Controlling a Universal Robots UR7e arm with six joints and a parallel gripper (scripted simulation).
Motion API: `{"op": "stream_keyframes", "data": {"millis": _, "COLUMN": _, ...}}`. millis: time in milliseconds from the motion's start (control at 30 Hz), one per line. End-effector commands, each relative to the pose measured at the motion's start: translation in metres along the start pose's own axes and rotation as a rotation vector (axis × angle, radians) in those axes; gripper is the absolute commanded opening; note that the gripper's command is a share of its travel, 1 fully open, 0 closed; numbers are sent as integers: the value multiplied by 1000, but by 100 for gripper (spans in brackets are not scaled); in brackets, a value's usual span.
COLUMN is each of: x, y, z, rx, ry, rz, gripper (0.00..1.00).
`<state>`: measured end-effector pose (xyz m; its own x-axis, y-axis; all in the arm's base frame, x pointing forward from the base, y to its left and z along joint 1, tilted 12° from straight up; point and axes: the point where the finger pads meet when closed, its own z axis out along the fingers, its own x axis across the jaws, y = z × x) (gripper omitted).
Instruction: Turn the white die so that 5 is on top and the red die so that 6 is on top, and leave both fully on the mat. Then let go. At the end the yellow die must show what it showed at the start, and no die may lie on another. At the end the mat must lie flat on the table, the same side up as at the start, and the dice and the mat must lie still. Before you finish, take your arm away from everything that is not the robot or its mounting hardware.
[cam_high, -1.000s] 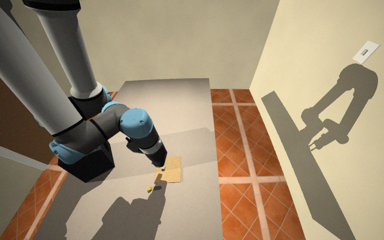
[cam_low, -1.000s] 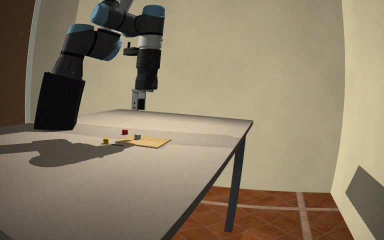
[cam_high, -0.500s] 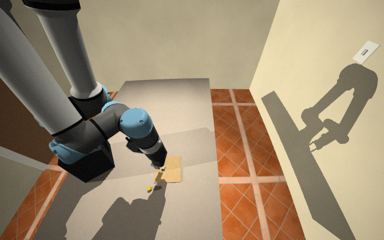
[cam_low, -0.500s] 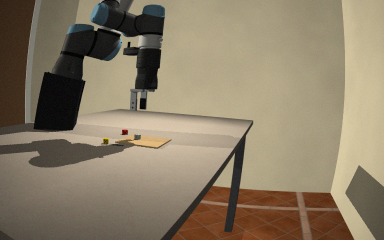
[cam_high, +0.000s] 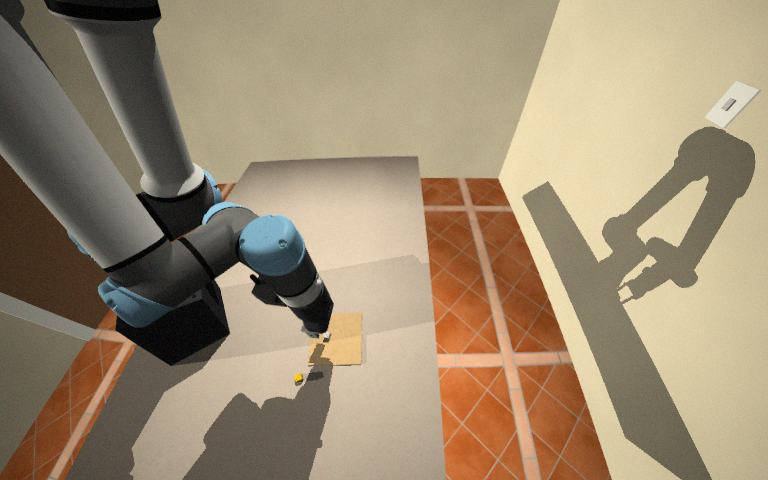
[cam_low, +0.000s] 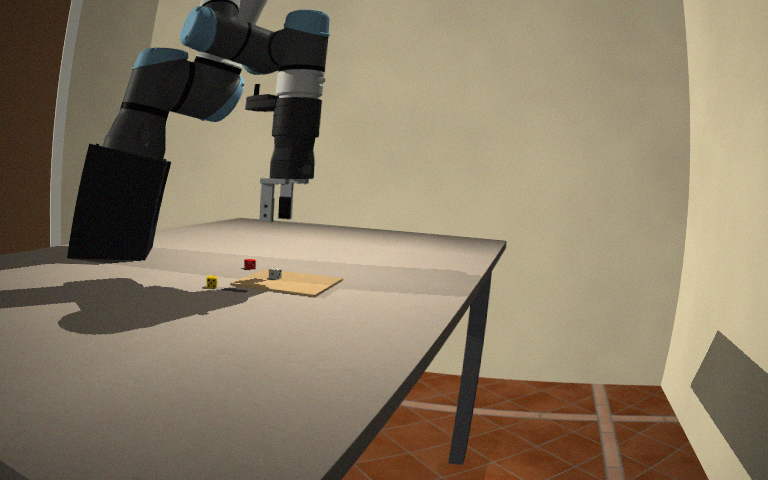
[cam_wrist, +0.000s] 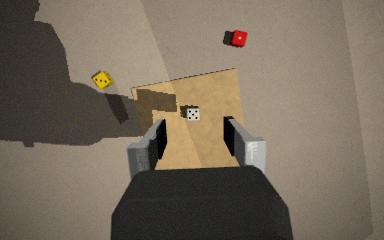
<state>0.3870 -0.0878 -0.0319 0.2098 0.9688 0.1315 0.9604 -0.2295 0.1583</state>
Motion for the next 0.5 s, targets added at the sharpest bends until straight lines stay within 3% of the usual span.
{"op": "stream_keyframes", "data": {"millis": 0, "x": 3, "y": -5, "z": 1, "rx": -1, "ry": 0, "rz": -68, "gripper": 100}}
{"op": "stream_keyframes", "data": {"millis": 467, "x": 16, "y": -29, "z": 9, "rx": -1, "ry": -1, "rz": -416, "gripper": 100}}
